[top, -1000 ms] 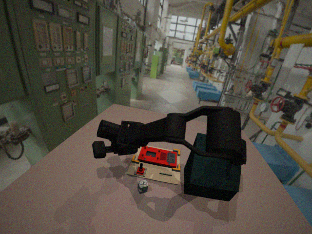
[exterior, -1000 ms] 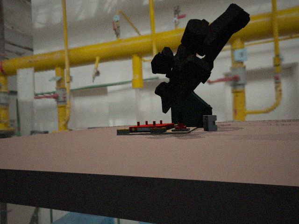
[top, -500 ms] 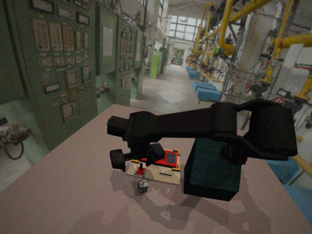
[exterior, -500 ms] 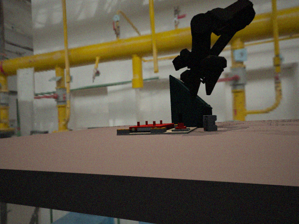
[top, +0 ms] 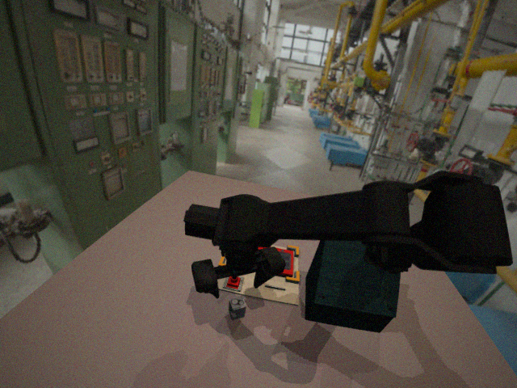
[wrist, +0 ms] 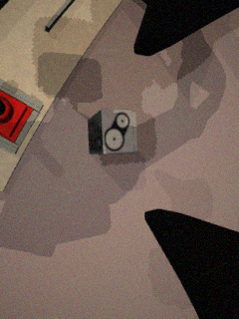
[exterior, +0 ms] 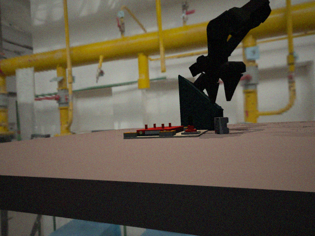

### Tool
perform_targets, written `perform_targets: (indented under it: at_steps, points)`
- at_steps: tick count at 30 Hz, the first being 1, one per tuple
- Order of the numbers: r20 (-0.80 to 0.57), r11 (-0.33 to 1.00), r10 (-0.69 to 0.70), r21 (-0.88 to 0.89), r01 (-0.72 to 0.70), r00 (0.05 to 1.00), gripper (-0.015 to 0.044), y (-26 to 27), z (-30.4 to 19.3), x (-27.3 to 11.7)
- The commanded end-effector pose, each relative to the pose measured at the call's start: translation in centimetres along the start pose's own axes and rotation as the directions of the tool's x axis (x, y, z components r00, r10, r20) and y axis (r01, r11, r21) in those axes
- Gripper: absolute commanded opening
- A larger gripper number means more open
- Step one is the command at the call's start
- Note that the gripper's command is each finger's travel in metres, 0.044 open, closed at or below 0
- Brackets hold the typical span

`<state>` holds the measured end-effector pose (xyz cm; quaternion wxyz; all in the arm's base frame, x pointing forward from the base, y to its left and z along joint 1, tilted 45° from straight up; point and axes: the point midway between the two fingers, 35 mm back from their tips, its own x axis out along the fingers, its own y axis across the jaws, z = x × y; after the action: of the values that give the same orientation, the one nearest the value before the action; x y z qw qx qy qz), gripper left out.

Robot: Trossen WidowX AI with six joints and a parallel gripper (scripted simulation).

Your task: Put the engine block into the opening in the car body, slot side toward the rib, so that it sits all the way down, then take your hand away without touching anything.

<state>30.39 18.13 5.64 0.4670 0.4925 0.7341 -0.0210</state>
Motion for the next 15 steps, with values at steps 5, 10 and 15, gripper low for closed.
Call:
perform_targets:
  at_steps: [5,10,15]
  points:
    - [-0.011,1.0,-0.009,0.014,0.009,1.0,0.044,-0.4,-0.2,2.4]
    - [-0.011,1.0,-0.008,0.014,0.009,1.0,0.044,-0.4,-0.3,2.9]
    - [-0.011,1.0,-0.009,0.014,0.009,1.0,0.044,-0.4,-0.2,3.5]
